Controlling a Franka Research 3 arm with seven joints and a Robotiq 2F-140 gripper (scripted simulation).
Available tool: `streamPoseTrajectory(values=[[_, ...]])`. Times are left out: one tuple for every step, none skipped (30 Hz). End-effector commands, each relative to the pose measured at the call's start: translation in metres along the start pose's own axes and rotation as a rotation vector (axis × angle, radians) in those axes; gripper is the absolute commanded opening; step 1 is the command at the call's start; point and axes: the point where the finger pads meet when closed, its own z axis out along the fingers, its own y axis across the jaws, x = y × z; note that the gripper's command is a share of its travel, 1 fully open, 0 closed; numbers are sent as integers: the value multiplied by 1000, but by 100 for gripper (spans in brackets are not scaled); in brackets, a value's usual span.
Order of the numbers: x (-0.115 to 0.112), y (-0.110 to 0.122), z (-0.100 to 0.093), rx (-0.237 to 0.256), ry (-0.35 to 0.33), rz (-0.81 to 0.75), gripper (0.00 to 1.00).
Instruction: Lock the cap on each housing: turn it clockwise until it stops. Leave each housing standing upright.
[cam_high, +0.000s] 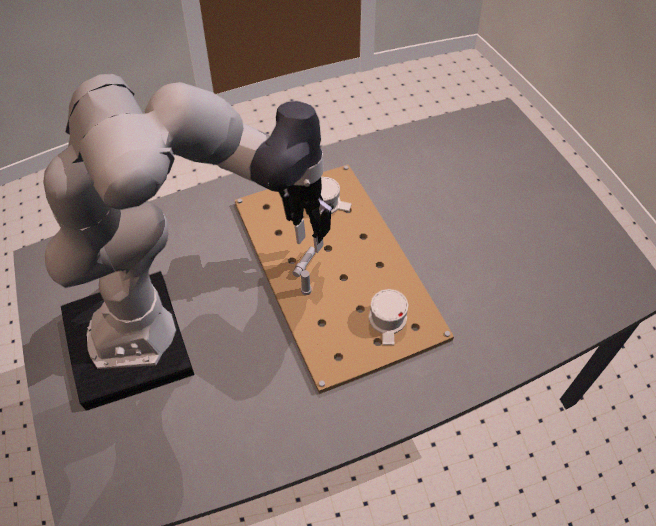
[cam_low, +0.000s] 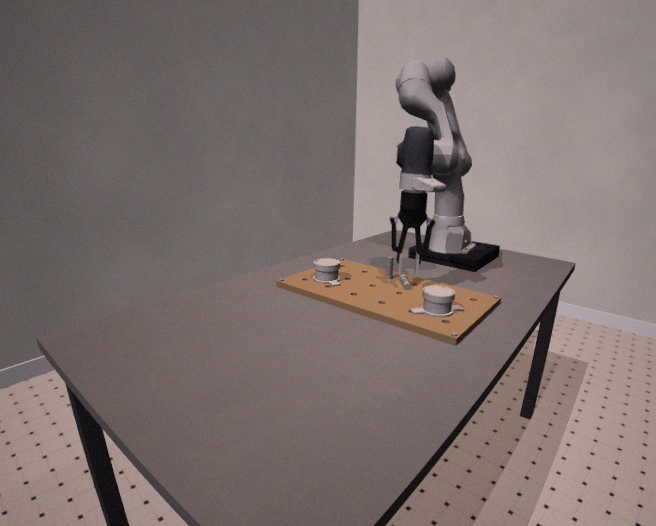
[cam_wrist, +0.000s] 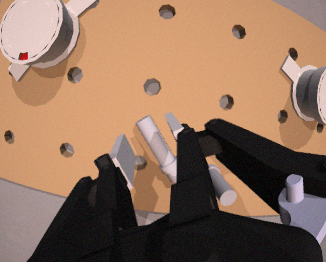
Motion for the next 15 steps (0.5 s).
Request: streamPoseTrajectory(values=[[2, 0, 5, 20, -23, -93, 36], [2, 0, 5, 20, -23, -93, 36], [1, 0, 7, 20, -23, -93, 36], [1, 0, 8, 20, -23, -93, 36], [1, 0, 10, 20, -23, -93, 36], [1, 0, 12, 20, -23, -93, 36], [1, 0, 13, 20, -23, -93, 36], [1, 0, 15, 20, -23, -93, 36], [1, 0, 16, 20, -23, -93, 36], [1, -1, 18, 20, -23, -93, 36], [1, -1, 19, 20, -23, -93, 36], [1, -1, 21, 20, -23, -93, 36], [1, -1, 22, 20, -23, -93, 36], [1, -1, 23, 20, -23, -93, 36], [1, -1, 25, 20, -23, -93, 36]])
